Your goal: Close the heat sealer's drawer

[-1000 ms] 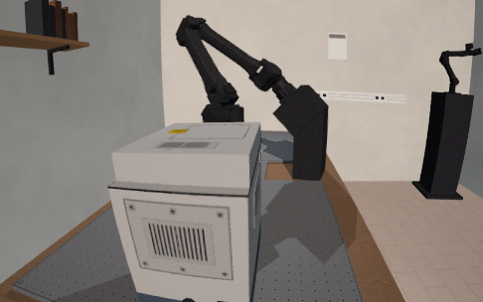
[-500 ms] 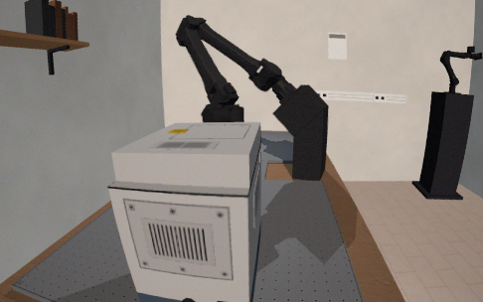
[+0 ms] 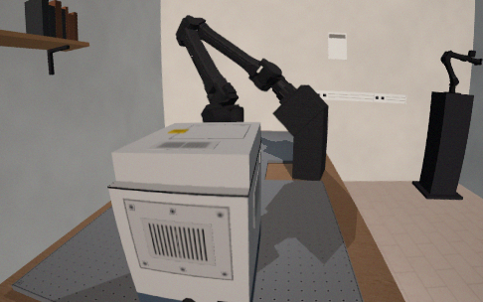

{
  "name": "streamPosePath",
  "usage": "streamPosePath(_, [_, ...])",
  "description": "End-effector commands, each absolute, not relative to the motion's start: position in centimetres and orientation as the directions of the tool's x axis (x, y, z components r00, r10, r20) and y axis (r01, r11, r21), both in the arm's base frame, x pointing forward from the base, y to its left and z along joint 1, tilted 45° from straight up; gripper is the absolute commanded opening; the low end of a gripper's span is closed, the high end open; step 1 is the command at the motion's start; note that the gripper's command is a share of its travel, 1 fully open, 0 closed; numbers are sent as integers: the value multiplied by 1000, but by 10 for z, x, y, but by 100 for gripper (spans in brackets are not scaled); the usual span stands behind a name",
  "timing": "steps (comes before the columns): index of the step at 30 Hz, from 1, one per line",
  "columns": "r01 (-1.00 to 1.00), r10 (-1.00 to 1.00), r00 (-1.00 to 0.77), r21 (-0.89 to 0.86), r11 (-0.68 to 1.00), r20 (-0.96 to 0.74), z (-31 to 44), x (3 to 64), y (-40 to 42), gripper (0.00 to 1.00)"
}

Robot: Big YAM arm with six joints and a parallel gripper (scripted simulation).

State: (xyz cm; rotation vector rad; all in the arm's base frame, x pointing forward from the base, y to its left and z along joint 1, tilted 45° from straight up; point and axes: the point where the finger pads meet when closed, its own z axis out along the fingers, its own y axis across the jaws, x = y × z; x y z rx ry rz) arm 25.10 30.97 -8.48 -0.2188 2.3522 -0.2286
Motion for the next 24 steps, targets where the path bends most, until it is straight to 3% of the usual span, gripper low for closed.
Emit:
streamPosePath(1, [-108,-236,-705,-229,968,-668,-91,244,324,0])
streamPosePath(24, [-108,-236,-704,-227,968,-670,-98,241,356,0])
